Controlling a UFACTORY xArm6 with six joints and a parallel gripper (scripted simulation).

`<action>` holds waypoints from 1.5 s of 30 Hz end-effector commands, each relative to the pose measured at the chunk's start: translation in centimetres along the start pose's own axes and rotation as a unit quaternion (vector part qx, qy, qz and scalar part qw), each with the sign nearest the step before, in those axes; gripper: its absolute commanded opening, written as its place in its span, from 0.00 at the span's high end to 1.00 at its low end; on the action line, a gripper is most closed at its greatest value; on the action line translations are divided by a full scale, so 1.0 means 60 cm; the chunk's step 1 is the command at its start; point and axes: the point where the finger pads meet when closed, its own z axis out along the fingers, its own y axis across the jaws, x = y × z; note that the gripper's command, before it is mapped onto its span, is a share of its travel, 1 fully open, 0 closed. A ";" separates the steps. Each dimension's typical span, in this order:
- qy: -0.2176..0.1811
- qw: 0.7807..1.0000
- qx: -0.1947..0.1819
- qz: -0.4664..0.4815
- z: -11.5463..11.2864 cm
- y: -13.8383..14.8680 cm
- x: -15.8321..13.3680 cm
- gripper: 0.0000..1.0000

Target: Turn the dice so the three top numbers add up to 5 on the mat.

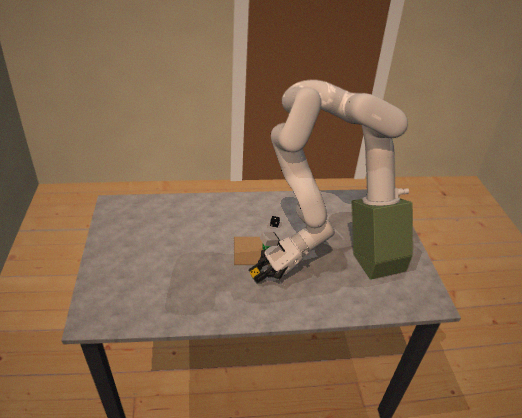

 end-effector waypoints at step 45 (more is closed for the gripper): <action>0.001 1.000 0.000 0.000 0.009 0.000 -0.013 0.73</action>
